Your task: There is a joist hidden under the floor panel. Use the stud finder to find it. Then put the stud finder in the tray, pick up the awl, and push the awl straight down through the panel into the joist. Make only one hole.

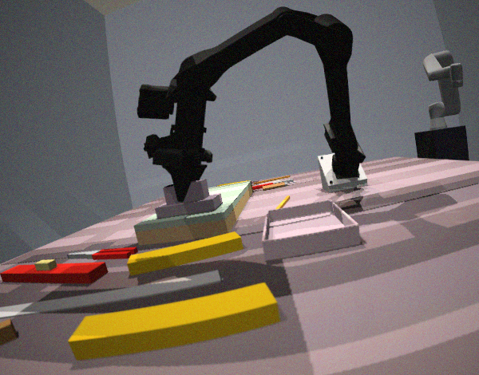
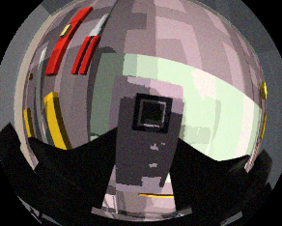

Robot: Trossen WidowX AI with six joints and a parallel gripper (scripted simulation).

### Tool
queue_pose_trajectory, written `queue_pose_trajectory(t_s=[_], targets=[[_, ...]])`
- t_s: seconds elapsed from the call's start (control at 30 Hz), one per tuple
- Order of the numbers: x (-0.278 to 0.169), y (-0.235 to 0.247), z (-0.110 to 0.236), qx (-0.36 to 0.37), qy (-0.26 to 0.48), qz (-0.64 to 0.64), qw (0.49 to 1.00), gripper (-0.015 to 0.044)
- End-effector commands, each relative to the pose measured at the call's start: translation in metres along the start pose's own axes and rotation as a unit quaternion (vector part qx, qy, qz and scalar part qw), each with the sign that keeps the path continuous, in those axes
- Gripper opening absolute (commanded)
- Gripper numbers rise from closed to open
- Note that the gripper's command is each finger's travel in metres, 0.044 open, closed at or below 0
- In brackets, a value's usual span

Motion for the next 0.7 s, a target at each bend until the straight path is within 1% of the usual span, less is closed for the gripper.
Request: queue_pose_trajectory(t_s=[0.0,0.67], targets=[[-0.001,0.000,0.000,0.004,0.002,0.003,1.000,0.0000],[-0.001,-0.067,-0.001,0.003,0.002,0.003,1.000,0.0000]])
Point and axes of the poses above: the point midway between the two fingers, 35 mm back from their tips, its own z axis back along the fingers, its own y axis across the jaws, x = y × z, the point moved 4 cm from there along z, back along the fingers
